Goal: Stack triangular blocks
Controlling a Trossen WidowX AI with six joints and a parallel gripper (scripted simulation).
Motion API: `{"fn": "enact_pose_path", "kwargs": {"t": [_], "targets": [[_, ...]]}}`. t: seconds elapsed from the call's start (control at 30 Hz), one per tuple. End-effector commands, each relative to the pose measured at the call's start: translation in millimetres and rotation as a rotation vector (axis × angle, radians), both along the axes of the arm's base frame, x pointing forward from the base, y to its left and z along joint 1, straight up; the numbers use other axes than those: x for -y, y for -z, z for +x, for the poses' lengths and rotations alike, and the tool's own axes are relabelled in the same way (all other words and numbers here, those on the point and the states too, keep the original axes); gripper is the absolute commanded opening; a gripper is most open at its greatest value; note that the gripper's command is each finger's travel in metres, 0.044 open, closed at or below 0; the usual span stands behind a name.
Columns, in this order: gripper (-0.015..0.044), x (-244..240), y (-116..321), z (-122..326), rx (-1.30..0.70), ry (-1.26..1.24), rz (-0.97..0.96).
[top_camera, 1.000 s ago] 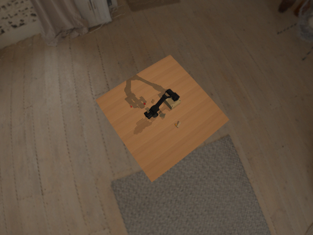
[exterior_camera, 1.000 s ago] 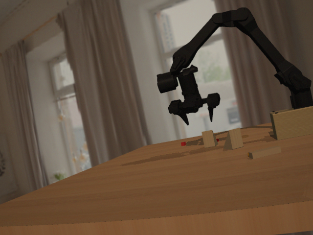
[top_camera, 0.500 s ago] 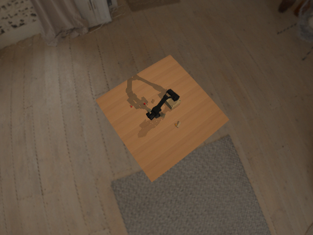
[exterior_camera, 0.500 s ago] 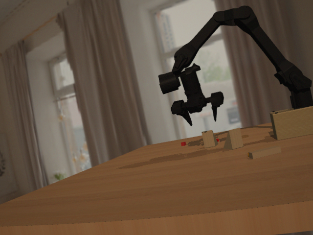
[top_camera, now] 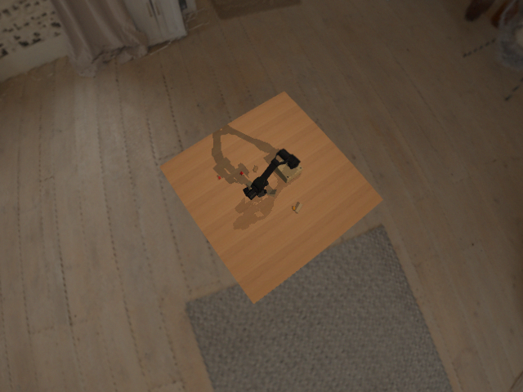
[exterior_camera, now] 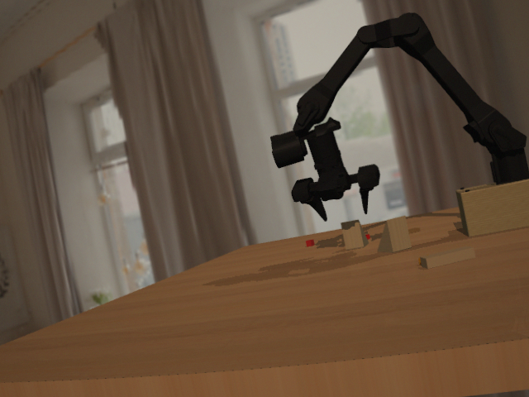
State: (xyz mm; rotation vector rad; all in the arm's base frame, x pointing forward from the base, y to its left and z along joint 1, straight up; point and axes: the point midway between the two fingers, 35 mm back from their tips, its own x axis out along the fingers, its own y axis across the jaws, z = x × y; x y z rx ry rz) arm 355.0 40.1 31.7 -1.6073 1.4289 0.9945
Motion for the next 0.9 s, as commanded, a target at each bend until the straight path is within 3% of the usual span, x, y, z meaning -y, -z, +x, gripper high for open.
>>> {"fn": "enact_pose_path", "kwargs": {"t": [0.0,0.87], "targets": [[0.044,4,9,0,-0.011,-0.003,0.0],[0.044,25,46,3,-0.009,-0.006,-0.005]]}}
